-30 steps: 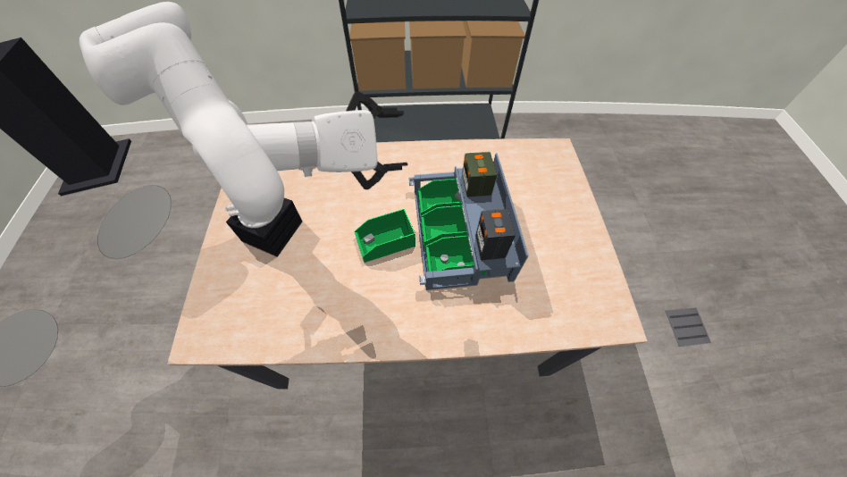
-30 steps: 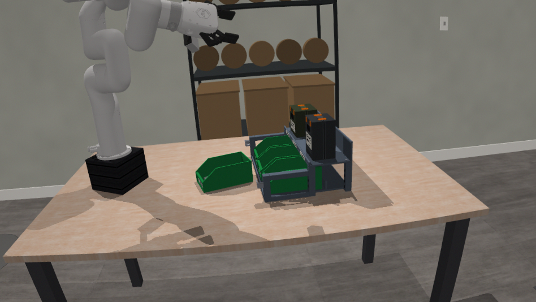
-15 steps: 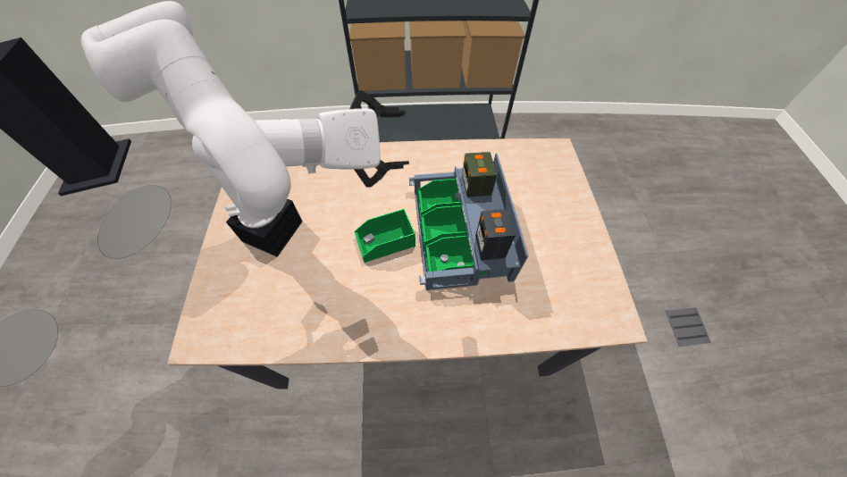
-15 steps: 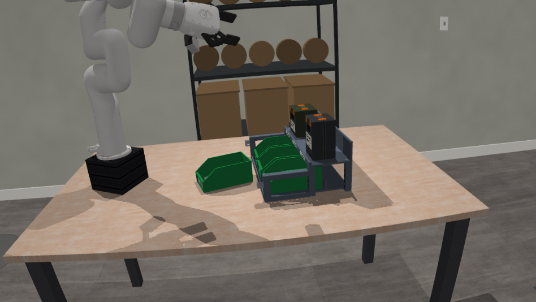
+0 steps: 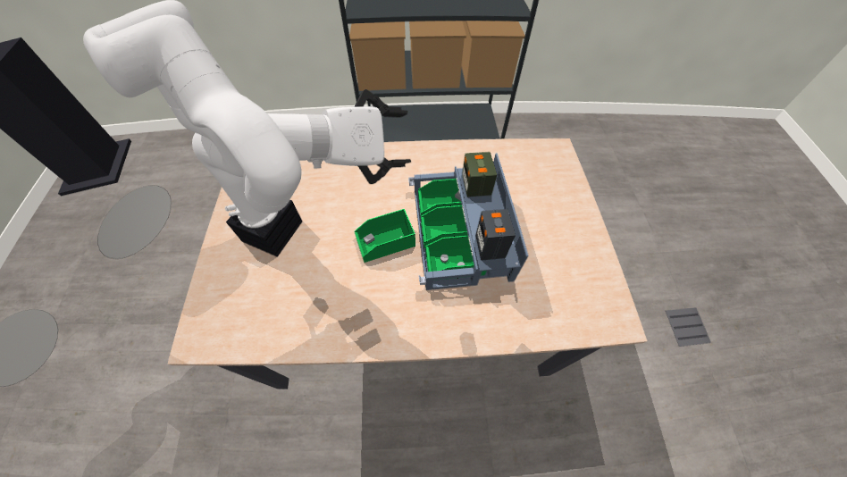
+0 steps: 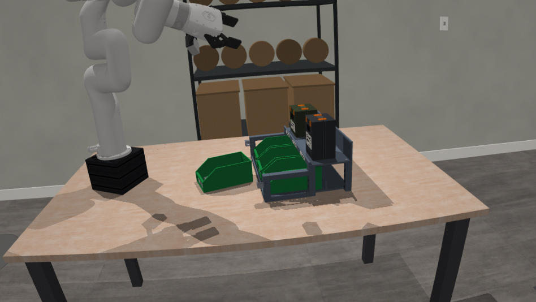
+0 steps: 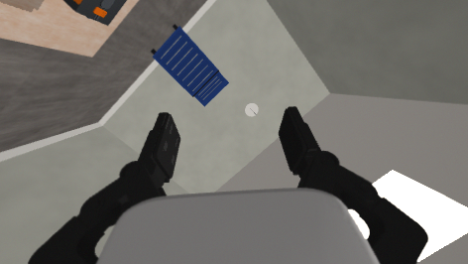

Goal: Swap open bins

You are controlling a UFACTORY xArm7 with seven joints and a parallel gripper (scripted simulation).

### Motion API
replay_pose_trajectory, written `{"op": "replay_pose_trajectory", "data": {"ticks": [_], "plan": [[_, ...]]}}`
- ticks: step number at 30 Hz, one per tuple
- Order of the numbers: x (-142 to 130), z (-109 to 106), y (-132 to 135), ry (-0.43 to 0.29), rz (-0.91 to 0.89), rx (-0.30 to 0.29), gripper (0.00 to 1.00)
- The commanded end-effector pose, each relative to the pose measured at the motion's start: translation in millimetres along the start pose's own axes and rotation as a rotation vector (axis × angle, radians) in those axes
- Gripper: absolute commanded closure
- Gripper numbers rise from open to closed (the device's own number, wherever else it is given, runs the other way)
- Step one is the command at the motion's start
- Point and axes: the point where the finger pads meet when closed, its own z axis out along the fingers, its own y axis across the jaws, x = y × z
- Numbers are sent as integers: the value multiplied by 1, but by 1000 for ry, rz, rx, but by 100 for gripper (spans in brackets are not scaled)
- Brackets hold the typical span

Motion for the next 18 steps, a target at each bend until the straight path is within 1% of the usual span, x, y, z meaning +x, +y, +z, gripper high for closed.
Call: {"op": "replay_pose_trajectory", "data": {"ticks": [1,5,6,16,17,18], "plan": [[1,1,0,8,-5,3,0],[1,1,0,8,-5,3,0],[9,7,2,46,-21,18,0],[9,7,2,46,-21,18,0],[17,14,2,84,-37,34,0],[17,14,2,84,-37,34,0]]}}
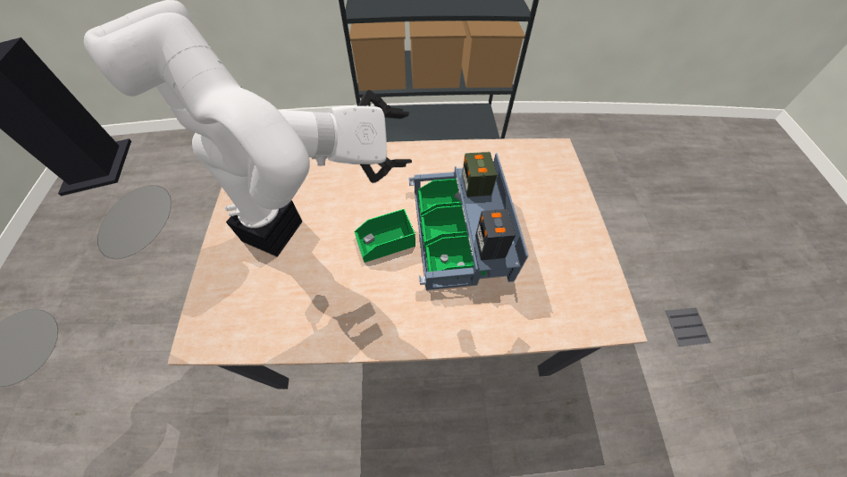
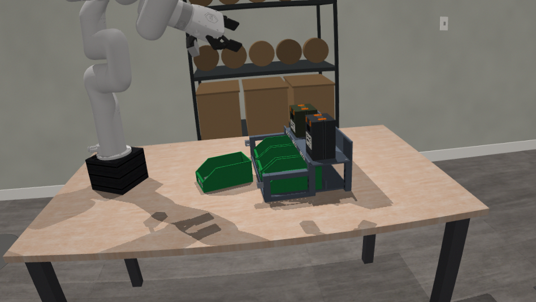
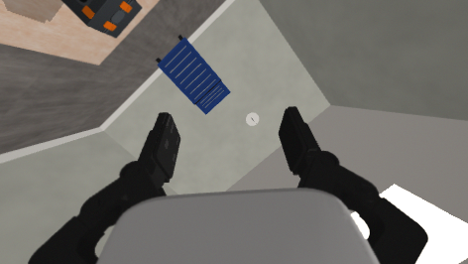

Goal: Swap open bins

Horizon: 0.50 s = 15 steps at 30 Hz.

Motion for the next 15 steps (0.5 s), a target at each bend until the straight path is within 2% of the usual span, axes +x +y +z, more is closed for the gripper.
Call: {"op": "replay_pose_trajectory", "data": {"ticks": [1,11,12,15], "plan": [[6,6,2,32,-17,11,0],[6,6,2,32,-17,11,0],[14,12,2,70,-32,28,0],[14,12,2,70,-32,28,0]]}}
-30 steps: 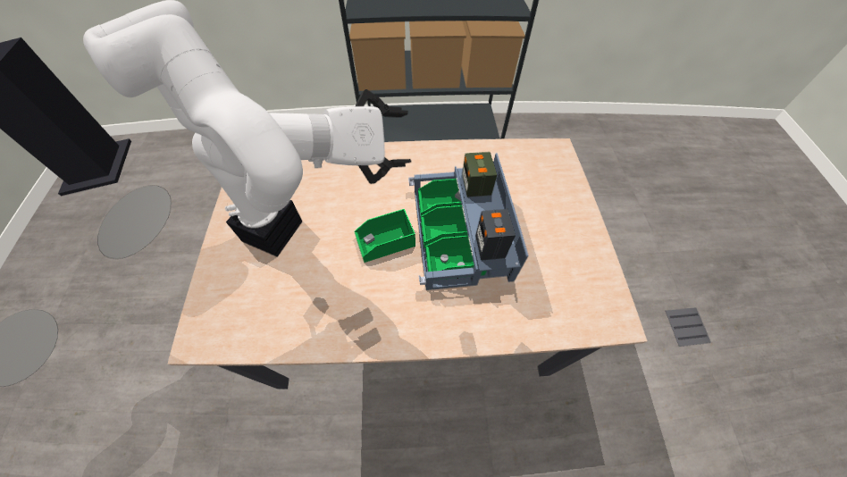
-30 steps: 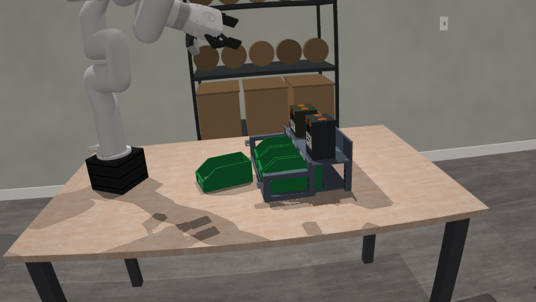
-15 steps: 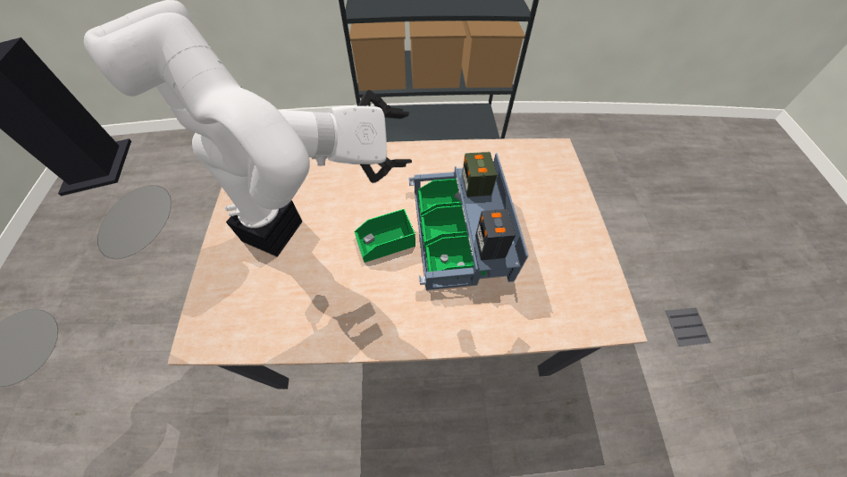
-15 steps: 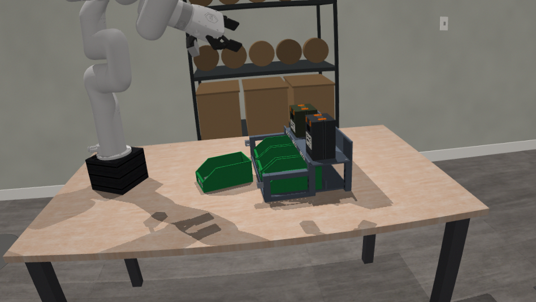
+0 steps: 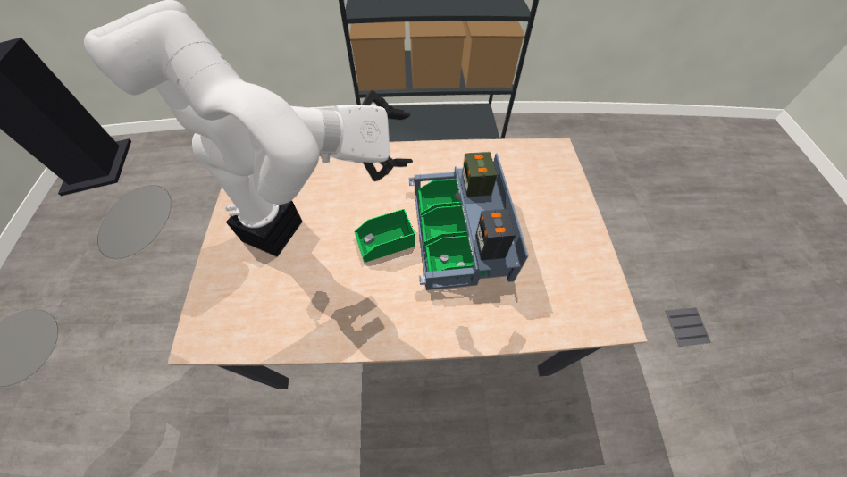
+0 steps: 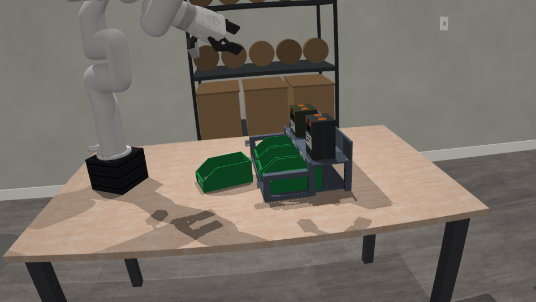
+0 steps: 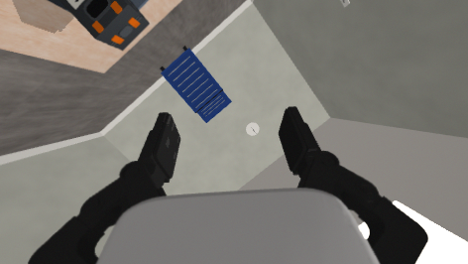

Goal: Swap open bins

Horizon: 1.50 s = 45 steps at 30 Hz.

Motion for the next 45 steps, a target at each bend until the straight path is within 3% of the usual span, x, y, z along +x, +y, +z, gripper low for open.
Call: {"op": "replay_pose_trajectory", "data": {"ticks": [1,8,9,21,22,35,36,45], "plan": [[2,3,1,15,-8,5,0],[2,3,1,15,-8,5,0],[9,9,1,53,-22,22,0],[9,9,1,53,-22,22,0],[17,15,1,90,-37,40,0],[17,15,1,90,-37,40,0],[25,21,0,127,-51,58,0],[25,21,0,127,-51,58,0]]}}
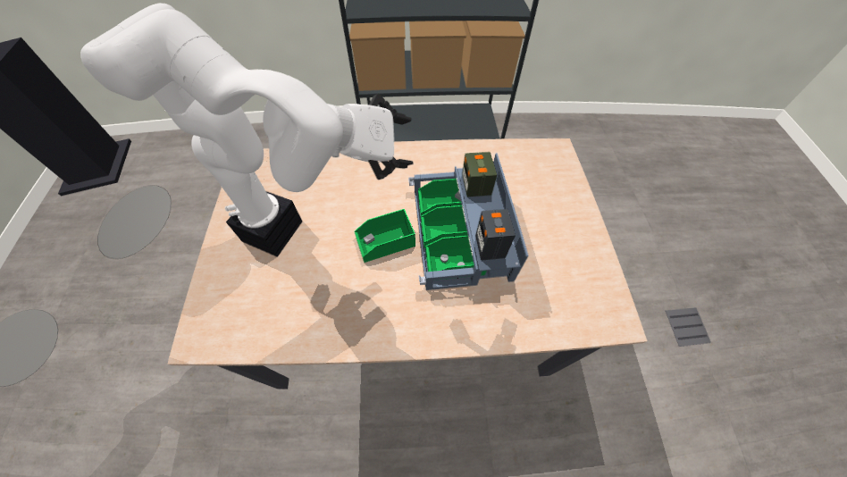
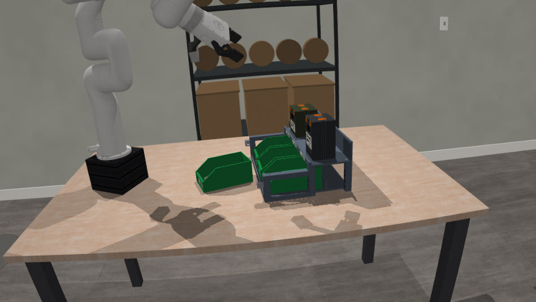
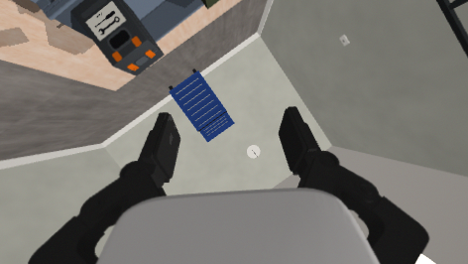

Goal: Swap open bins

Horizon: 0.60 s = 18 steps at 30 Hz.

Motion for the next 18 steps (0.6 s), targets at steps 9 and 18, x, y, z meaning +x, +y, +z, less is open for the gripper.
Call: {"op": "replay_pose_trajectory", "data": {"ticks": [9,18], "plan": [[6,6,0,37,-15,18,0],[6,6,0,37,-15,18,0]]}}
